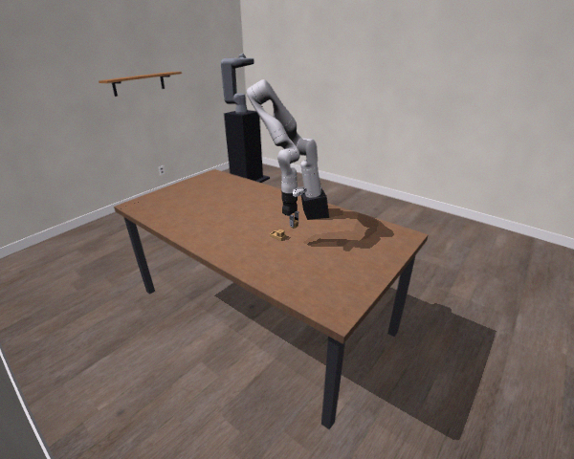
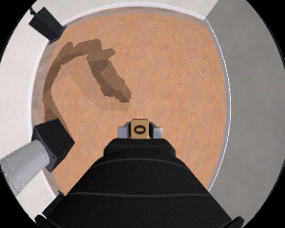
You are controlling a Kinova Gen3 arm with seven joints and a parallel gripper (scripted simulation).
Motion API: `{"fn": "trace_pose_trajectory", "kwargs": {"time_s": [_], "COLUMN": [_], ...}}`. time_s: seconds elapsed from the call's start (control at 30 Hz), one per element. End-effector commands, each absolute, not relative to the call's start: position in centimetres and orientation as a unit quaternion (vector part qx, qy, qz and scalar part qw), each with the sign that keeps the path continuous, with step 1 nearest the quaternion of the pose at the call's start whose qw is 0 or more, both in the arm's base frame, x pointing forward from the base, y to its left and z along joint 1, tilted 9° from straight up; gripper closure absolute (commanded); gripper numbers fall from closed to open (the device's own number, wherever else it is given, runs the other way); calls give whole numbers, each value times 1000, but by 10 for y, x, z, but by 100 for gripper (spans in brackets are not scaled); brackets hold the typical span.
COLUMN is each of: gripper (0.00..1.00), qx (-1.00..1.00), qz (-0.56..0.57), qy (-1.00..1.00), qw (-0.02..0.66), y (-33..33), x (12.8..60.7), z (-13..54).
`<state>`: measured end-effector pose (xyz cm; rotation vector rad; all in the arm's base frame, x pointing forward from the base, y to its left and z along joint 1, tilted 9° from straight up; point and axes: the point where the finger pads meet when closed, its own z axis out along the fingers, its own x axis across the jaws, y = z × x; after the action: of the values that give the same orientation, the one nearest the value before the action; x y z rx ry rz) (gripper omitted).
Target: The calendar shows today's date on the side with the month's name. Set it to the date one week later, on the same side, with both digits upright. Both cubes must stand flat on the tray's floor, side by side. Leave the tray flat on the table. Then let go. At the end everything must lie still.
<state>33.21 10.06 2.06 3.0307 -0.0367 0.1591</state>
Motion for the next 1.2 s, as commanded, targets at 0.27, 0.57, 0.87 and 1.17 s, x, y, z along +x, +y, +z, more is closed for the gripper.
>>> {"fn": "trace_pose_trajectory", "kwargs": {"time_s": [0.27, 0.57, 0.87, 1.17], "gripper": [40, 40, 40, 40], "qx": [997, 997, 997, 997], "qz": [52, 53, 53, 53], "qy": [-11, -9, -8, -8], "qw": [52, 52, 53, 53], "y": [59, -8, -23, -23], "x": [335, 329, 325, 325], "z": [28, 40, 42, 42]}}
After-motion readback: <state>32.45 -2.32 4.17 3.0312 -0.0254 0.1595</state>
